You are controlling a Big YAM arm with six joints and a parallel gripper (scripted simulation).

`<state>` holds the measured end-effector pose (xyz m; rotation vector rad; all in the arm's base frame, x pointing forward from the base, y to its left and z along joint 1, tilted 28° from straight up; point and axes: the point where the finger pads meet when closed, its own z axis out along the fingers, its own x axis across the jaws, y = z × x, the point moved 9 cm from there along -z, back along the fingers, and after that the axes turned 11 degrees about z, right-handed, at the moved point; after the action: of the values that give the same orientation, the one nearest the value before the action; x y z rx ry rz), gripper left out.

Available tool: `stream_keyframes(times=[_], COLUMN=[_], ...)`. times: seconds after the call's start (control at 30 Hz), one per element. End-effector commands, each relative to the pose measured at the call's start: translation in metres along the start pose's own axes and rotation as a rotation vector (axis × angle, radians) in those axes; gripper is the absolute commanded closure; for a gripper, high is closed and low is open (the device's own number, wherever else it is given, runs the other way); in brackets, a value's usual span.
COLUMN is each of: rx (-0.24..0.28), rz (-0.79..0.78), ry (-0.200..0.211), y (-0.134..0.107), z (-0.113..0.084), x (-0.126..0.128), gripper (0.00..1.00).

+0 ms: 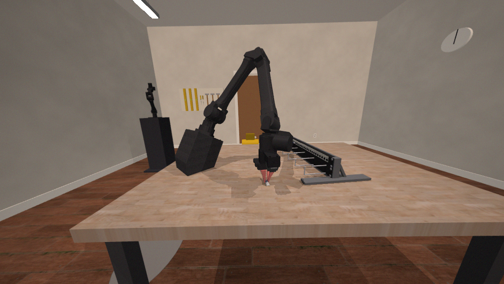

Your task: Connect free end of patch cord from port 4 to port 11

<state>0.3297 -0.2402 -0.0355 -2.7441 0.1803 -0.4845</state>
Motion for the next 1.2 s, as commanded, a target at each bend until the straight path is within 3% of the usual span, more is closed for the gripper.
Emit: stream_keyframes(times=[0.0,0.57,1.17], rx=[0.000,-0.002,-0.009], rz=[-0.009,-0.013,-0.012], ry=[-0.006,-0.001,0.008], y=[-0.004,-0.003,0.001], z=[0.005,0.003,-0.021], x=[0.005,0.008,0.005], gripper=[1.00,1.00,1.00])
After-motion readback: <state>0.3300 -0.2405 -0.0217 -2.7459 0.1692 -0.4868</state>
